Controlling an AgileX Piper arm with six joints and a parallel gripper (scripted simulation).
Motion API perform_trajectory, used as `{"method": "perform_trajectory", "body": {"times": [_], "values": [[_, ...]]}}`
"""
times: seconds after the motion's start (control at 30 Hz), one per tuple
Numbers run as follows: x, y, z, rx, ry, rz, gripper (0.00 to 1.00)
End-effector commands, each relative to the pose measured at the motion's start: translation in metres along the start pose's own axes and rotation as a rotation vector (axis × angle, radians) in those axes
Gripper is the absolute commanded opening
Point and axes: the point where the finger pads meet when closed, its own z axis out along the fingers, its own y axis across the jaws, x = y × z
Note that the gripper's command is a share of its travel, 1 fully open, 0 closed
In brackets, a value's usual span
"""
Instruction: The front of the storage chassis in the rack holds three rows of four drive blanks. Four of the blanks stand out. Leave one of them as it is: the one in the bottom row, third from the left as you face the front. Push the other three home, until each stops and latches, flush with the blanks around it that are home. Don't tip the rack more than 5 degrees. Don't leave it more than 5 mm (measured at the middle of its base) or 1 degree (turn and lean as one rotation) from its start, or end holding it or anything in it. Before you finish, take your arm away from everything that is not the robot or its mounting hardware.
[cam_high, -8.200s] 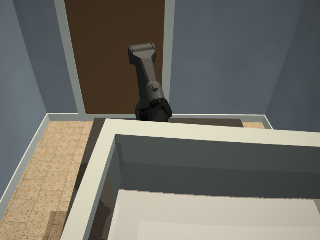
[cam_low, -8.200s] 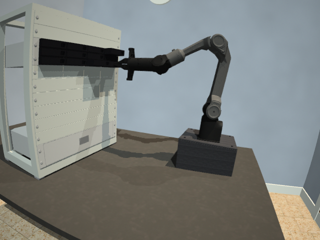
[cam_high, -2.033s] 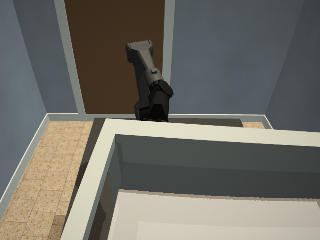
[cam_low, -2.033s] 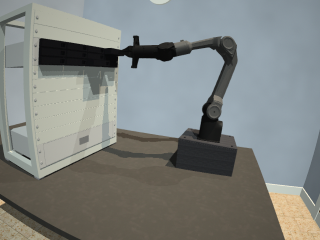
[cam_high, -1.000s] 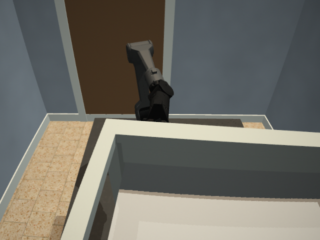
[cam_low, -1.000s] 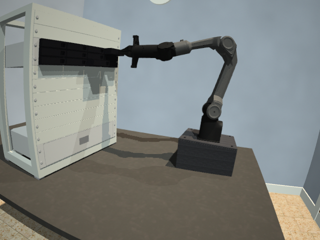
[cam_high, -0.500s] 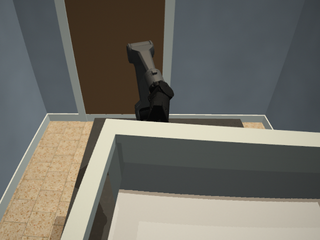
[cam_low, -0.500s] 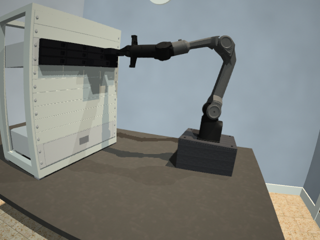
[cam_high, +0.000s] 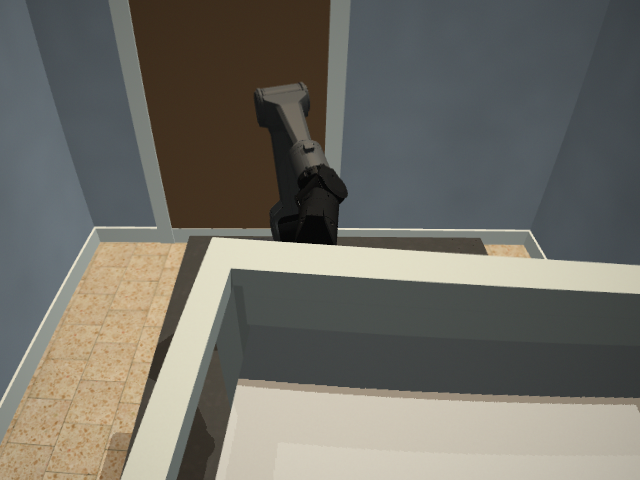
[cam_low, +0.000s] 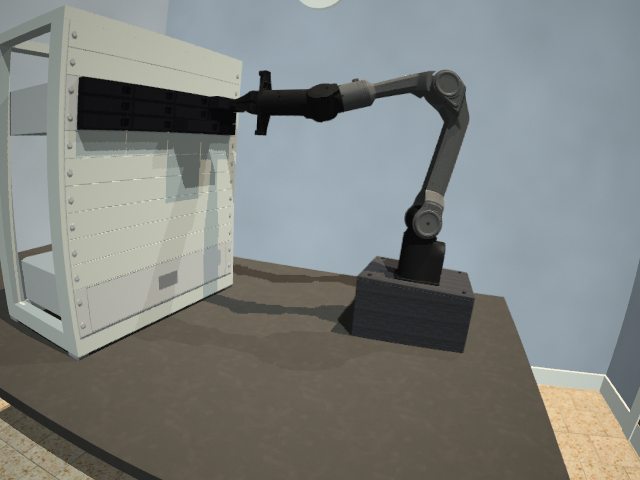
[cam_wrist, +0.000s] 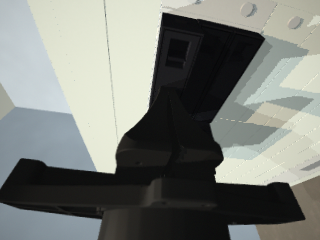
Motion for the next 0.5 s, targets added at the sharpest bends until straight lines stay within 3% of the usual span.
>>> {"method": "perform_trajectory", "body": {"times": [0.0, 0.47], "values": [[-0.0002, -0.0008, 0.0016, 0.002, -0.001, 0.000, 0.00], [-0.0006, -0.0022, 0.0115, 0.002, -0.001, 0.000, 0.00]]}}
